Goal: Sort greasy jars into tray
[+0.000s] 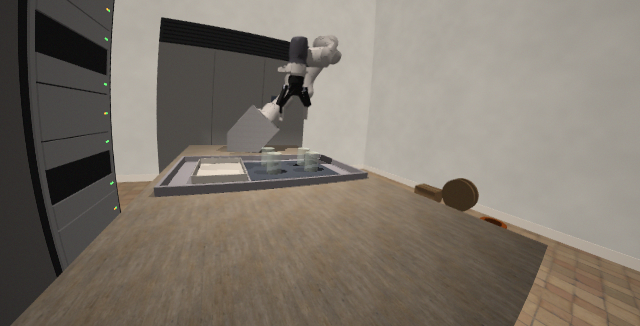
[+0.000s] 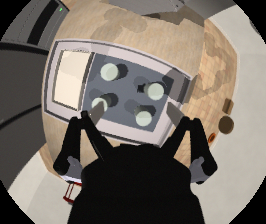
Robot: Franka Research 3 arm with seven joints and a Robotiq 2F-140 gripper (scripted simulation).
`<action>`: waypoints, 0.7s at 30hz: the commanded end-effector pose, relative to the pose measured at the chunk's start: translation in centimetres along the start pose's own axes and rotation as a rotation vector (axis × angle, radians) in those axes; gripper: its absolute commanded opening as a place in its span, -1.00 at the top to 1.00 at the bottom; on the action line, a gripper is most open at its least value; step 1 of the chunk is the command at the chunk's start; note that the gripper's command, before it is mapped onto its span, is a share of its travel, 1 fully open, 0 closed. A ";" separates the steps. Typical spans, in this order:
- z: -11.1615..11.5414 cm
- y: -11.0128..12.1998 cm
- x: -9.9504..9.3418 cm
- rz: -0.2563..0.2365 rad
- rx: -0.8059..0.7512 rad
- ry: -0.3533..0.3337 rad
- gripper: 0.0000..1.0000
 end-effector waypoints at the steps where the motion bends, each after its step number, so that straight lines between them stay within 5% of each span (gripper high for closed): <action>1: 0.3 -0.4 -0.1 -0.016 0.071 -0.025 -1.00; 21: 0.1 -1.1 1.1 -0.033 0.257 -0.097 -1.00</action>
Point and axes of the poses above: the point where the finger pads meet when closed, its own x axis out along the fingers, its own y axis across the jaws, z = x × y, the point moved 9 cm from there along -x, back along the fingers, and after that the axes turned 14 degrees about x, right-handed, at the moved point
